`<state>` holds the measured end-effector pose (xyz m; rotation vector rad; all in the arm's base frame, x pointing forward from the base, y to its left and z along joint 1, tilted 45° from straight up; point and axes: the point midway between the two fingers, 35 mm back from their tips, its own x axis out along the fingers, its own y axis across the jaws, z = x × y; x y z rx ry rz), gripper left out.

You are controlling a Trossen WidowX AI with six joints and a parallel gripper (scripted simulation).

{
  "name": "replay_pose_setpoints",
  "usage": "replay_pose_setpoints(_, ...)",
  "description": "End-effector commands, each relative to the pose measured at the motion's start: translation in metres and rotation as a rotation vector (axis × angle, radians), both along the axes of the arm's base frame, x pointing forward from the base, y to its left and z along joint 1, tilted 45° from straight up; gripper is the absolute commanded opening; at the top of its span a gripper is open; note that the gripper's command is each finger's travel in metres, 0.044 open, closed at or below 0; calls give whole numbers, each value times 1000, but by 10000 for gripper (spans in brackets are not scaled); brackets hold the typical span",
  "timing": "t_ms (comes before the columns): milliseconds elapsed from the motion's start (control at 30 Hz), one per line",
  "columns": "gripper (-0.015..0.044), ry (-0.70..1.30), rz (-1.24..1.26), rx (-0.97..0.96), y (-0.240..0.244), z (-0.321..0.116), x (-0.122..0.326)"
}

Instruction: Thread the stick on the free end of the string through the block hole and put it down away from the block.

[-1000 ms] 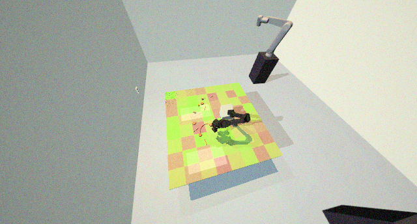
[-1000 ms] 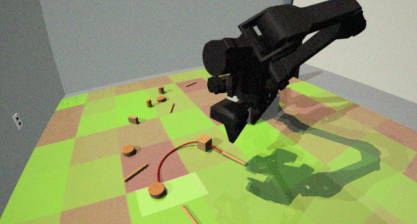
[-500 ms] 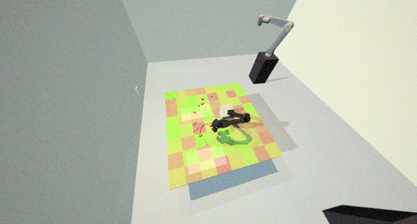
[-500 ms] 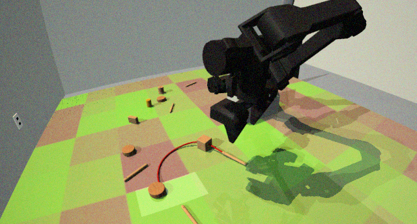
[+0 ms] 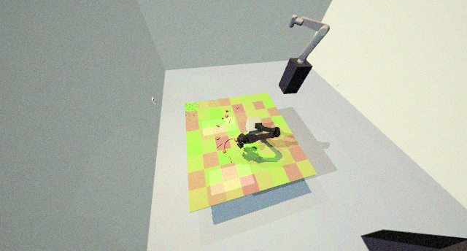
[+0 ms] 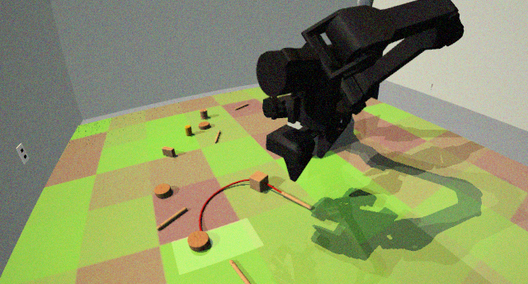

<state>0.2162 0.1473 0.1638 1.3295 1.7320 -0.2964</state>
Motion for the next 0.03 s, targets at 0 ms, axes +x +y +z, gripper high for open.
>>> replay_pose_setpoints(0, 440, 0, 0, 0, 0, 0, 0)
